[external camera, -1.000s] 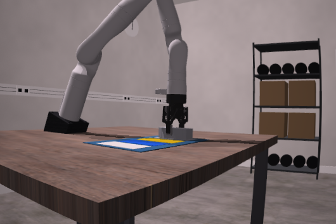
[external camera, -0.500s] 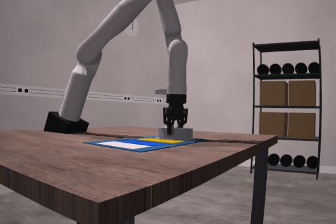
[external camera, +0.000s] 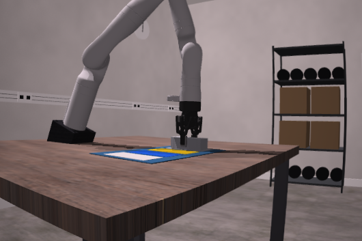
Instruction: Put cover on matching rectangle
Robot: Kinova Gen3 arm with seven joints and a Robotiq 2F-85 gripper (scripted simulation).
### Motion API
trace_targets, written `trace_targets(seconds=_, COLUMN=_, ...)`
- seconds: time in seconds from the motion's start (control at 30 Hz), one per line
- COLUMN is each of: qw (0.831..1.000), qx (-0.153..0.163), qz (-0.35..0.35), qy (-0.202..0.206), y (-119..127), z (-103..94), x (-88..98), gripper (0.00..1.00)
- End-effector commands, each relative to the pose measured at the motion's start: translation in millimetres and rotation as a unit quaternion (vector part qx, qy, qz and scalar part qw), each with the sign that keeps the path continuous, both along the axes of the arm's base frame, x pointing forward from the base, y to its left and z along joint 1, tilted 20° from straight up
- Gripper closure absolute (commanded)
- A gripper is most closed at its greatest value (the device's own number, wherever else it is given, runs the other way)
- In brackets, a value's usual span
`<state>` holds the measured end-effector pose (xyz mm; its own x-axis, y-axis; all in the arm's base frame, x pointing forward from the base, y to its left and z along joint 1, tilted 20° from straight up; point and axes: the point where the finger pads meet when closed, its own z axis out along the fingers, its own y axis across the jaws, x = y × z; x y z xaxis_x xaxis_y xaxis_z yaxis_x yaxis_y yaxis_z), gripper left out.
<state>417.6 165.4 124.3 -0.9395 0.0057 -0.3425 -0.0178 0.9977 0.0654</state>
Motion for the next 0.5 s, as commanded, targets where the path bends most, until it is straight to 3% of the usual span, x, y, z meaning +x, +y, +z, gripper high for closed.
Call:
trace_targets(seconds=0.0, qw=1.000, qx=0.000, qz=0.000, qy=-0.001, y=0.2, z=0.6, x=0.2, gripper=0.27)
trace_targets(seconds=0.03, qw=1.000, qx=0.000, qz=0.000, qy=-0.001, y=0.2, z=0.6, x=0.2, gripper=1.00)
trace_targets(seconds=0.47, qw=1.000, qx=0.000, qz=0.000, qy=-0.001, y=0.2, z=0.6, x=0.2, gripper=1.00)
